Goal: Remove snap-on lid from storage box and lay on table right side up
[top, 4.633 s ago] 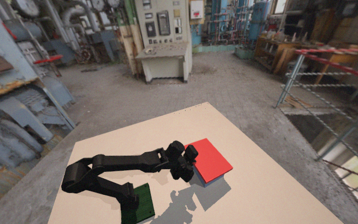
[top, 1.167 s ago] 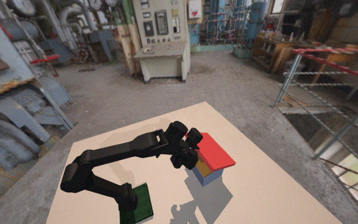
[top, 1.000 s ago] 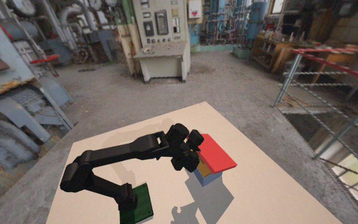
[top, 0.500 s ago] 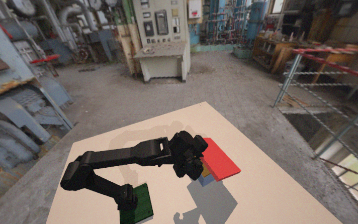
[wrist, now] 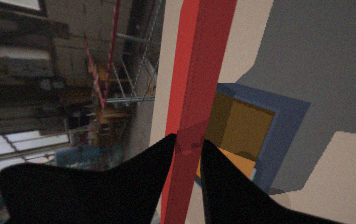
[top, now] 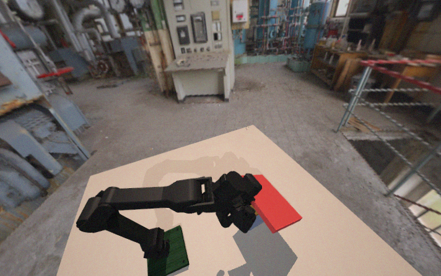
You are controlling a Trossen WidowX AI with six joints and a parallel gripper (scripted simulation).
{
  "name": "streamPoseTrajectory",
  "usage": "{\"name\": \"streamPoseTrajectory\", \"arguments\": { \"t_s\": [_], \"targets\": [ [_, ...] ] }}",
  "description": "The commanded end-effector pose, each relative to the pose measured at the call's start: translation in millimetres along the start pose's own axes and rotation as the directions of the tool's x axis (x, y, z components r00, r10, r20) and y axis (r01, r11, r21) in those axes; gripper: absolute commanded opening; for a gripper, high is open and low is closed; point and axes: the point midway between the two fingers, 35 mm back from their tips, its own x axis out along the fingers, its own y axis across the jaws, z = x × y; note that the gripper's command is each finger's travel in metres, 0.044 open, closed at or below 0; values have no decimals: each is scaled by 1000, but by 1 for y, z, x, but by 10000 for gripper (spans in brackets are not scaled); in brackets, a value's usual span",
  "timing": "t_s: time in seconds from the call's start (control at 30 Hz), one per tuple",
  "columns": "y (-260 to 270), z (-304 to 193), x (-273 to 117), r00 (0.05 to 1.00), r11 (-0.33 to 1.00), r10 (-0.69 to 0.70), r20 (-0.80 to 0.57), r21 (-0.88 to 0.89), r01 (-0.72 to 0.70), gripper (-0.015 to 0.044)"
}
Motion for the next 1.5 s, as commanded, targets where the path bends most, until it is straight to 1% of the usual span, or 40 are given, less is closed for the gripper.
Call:
{"name": "streamPoseTrajectory", "arguments": {
  "t_s": [0.0, 1.47],
  "targets": [
    [7, 9, -4, 1000, 1000, 20, -3, -8, -20, 0],
    [3, 97, -9, 1000, 1000, 19, 3, -14, -19, 0]
  ]
}}
